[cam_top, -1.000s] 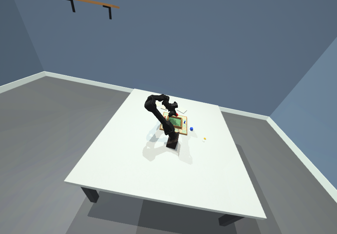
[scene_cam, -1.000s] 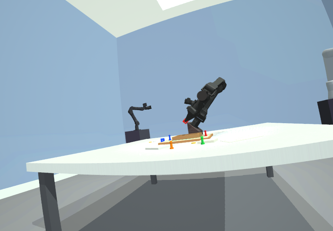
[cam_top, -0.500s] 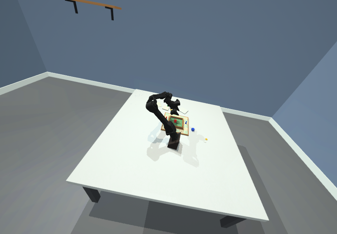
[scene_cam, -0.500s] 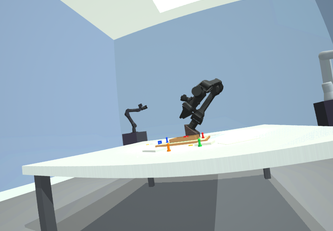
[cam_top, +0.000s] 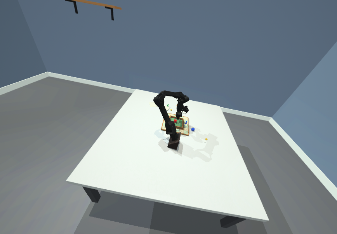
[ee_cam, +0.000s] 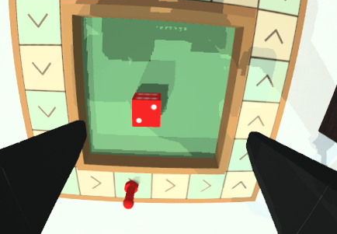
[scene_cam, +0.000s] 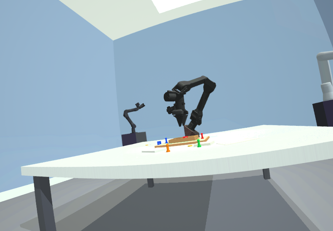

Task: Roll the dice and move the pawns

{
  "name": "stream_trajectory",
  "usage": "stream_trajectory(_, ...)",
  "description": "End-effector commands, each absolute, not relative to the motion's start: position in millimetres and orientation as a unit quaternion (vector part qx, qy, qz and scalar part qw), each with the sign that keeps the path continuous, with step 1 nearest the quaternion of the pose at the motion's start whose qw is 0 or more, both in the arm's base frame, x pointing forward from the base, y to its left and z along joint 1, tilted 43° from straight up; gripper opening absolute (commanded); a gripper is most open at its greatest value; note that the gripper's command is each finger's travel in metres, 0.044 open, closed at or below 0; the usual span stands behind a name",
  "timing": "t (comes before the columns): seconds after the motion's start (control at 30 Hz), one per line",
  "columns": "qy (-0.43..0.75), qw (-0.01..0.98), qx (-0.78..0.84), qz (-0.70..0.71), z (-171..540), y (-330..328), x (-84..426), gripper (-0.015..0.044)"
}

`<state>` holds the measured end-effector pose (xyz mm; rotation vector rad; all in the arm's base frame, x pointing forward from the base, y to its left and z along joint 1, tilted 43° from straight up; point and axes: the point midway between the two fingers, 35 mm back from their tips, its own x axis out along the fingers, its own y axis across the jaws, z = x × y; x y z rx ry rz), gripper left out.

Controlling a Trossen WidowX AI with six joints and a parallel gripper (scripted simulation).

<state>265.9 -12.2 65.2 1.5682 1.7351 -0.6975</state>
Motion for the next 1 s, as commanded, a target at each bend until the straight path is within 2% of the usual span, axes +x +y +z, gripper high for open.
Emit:
stream_trajectory(0.0, 0.667, 0.349, 0.598, -0.274, 66, -11, 266, 0.044)
stream_trajectory(0.2, 0.704, 0.448, 0.53, -0.153, 38, -41, 269, 0.0282)
stream_trajectory(0.23, 0.709, 0.468, 0.513, -0.124, 32, -47, 270, 0.0275)
stream_trajectory(0.53, 0.701, 0.618, 0.325, 0.149, -27, -95, 266, 0.0275)
stream_trajectory(0.97, 0.615, 0.689, 0.143, 0.357, -78, -126, 250, 0.0275)
